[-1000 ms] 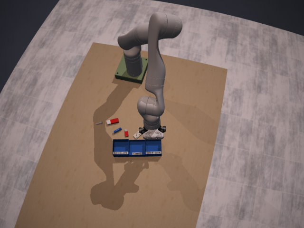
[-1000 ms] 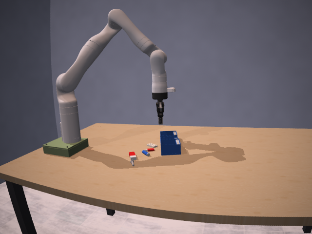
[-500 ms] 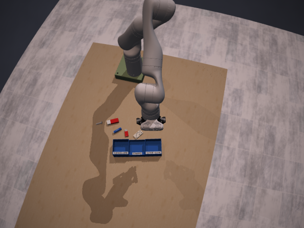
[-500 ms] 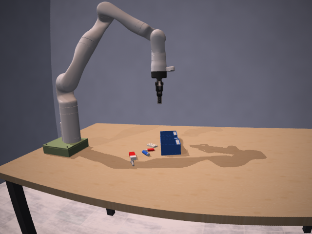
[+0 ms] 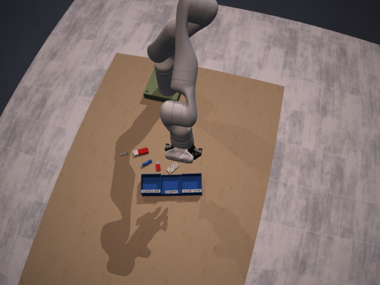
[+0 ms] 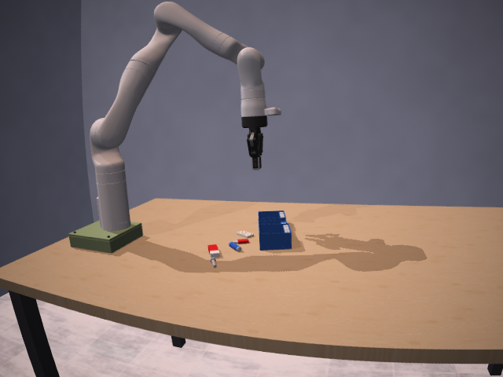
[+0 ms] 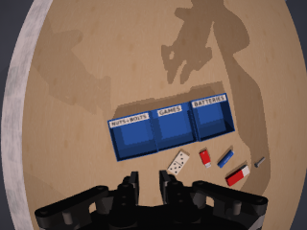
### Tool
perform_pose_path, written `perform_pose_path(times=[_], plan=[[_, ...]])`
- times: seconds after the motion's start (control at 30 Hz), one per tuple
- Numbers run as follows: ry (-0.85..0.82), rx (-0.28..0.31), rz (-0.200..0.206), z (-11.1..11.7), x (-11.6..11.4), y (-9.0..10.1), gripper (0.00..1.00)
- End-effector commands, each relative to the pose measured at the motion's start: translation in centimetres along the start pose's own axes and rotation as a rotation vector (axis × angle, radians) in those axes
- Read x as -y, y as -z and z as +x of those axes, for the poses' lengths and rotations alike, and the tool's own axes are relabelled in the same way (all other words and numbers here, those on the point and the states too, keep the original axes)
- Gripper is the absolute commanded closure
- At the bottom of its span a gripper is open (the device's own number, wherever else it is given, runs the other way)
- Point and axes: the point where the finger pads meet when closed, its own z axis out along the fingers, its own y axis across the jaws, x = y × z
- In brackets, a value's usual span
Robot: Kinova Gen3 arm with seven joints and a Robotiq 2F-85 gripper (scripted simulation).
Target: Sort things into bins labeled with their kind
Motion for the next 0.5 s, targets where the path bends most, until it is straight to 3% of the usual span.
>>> perform_pose_path(times=[0.0, 0.1, 0.47], plan=[[-0.119, 0.011, -0.009, -0.7, -2.4, -1.3, 0.71], [-0.169, 0.010, -0.009, -0.8, -3.2, -1.8, 0.71], [-0.719, 0.008, -0.012, -2.0, -11.0, -6.3, 0.71]])
